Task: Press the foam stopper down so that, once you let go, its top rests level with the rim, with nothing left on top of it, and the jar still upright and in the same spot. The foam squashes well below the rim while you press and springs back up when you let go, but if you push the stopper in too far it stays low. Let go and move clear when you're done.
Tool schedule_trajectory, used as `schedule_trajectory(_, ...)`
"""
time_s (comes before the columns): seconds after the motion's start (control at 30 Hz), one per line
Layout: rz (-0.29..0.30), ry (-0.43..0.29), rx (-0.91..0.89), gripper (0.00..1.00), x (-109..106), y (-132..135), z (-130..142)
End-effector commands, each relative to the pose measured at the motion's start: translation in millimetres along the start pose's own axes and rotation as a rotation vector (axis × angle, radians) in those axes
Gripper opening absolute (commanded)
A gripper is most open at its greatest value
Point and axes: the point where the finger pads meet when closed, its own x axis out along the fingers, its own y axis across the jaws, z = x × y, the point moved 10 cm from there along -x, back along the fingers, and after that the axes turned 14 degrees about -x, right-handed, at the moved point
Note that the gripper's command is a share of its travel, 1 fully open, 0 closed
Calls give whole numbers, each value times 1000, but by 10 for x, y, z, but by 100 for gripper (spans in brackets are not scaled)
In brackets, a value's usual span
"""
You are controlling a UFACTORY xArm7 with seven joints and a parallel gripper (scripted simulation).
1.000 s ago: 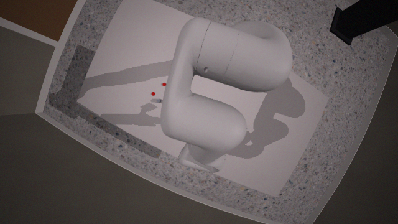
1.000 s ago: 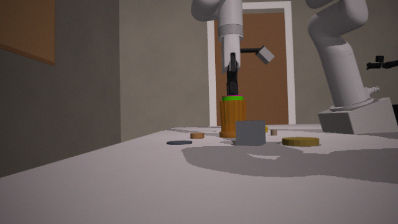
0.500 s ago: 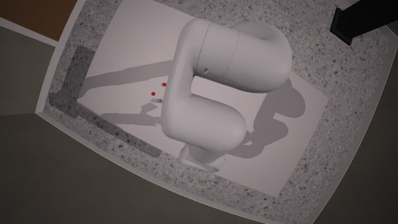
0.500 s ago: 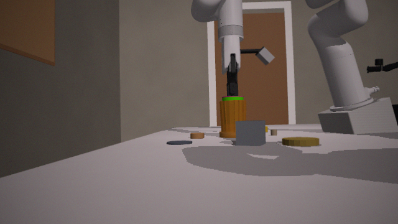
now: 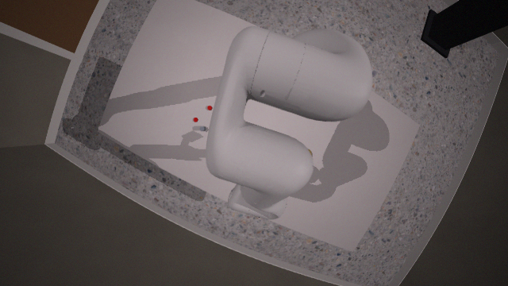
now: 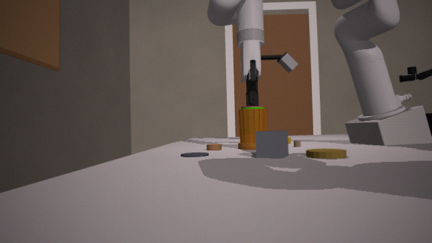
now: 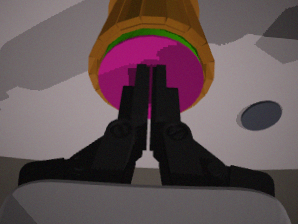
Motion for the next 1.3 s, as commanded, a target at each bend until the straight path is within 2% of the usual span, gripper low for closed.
schedule_trajectory(0.0,0,-2,0,0,11,-1,7)
schedule_trajectory(1.27,0,-2,0,0,205,-1,7)
